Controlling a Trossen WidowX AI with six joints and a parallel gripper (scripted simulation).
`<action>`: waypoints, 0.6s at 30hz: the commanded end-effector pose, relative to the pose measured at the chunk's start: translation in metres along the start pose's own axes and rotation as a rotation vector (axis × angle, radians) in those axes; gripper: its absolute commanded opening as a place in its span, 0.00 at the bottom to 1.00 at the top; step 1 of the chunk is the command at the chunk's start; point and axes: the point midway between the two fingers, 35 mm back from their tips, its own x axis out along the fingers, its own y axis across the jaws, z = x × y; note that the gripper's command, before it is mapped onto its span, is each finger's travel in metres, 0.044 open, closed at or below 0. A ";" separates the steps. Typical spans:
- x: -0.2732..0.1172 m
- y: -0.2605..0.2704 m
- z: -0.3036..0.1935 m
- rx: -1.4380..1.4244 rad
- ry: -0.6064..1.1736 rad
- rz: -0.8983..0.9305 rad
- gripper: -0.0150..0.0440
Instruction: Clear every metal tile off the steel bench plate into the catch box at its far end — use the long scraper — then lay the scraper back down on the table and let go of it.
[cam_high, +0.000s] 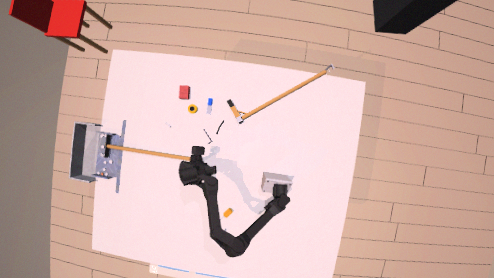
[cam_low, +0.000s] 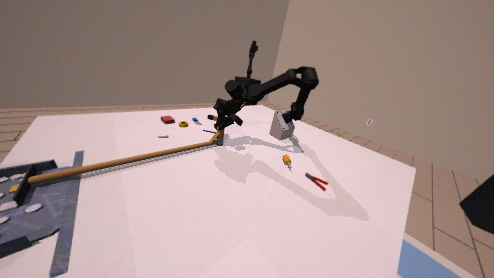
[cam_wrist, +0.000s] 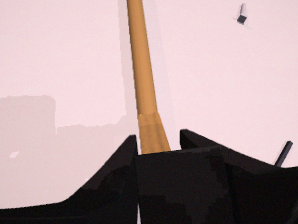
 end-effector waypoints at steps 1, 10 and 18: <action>0.002 0.000 0.010 -0.006 -0.012 -0.004 0.25; 0.008 0.000 0.017 -0.006 -0.013 -0.004 0.25; 0.013 0.000 0.024 -0.007 -0.013 -0.004 0.25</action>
